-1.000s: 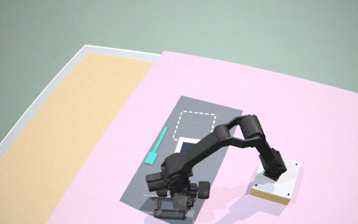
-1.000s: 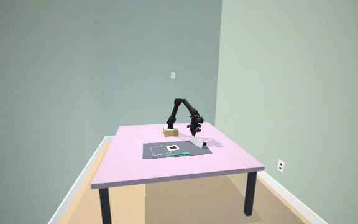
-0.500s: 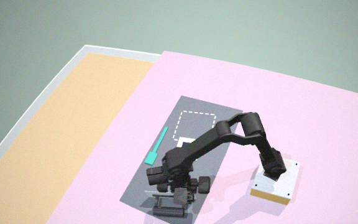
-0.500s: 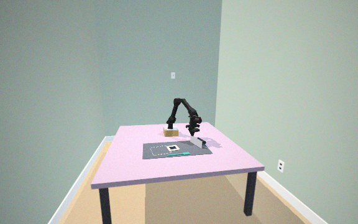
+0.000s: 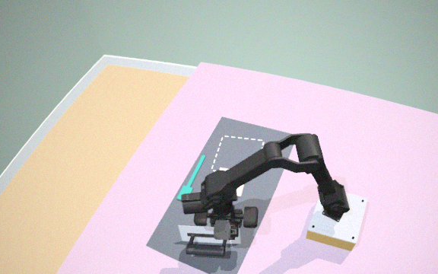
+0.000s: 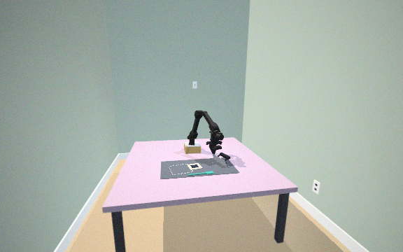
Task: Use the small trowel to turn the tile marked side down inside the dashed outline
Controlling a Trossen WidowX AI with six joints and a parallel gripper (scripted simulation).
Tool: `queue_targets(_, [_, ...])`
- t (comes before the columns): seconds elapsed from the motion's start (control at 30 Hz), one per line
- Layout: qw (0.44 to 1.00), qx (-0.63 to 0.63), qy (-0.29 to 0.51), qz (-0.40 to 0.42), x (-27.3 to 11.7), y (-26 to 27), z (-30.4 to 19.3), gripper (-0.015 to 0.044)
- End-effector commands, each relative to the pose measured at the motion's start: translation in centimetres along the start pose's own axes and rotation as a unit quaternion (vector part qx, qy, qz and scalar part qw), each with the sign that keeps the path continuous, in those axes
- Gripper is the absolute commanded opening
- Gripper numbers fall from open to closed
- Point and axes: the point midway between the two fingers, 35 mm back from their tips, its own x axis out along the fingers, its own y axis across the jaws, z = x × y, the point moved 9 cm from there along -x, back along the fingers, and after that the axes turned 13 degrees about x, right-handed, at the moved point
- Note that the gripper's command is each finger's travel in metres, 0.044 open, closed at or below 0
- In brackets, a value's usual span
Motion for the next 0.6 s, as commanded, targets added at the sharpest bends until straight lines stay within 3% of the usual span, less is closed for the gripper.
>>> queue_targets(0.0, [1.000,-0.003,0.002,-0.001,0.5,-0.1,-0.8,0.0100])
queue_targets(0.23, [1.000,-0.002,0.002,-0.002,1.2,-0.4,-2.0,0.0100])
queue_targets(0.57, [1.000,-0.003,0.002,-0.001,-1.9,-0.1,-1.2,0.0100])
